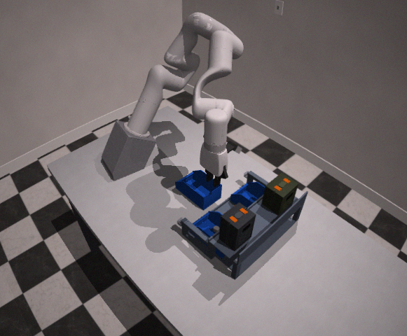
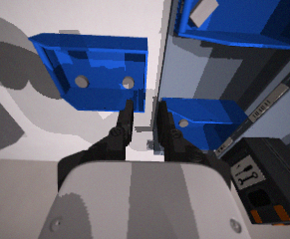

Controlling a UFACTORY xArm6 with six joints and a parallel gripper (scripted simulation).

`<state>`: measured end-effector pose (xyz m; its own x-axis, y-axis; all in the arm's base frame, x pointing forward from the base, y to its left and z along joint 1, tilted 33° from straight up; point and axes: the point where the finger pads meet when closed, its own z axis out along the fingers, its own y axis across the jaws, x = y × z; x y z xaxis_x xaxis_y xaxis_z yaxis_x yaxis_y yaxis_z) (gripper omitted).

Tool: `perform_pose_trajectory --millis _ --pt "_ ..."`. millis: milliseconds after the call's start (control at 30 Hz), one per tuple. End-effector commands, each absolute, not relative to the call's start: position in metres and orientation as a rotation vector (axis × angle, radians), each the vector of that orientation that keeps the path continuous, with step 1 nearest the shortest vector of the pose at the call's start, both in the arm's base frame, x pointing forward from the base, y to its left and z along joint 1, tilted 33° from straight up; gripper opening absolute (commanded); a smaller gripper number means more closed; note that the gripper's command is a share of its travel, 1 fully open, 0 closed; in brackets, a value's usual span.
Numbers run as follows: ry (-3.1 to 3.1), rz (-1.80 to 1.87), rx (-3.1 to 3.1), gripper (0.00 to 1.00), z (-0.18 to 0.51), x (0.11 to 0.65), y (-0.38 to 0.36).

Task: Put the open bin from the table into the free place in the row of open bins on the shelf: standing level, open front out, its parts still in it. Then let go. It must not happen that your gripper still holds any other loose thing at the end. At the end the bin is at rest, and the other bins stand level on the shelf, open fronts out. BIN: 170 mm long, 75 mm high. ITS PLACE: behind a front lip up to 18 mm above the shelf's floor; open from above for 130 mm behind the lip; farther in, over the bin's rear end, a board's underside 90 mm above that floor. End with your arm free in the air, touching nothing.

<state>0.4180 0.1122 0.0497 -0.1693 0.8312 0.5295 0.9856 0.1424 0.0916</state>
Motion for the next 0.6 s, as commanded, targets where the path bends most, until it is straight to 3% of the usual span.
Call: perform_pose_trajectory --millis 0,567 --pt "-2.076 -0.609 -1.750 0.33 0.0508 0.4193 0.1118" --pt "-2.075 -0.609 -1.750 0.33 0.0512 0.4180 0.1122"
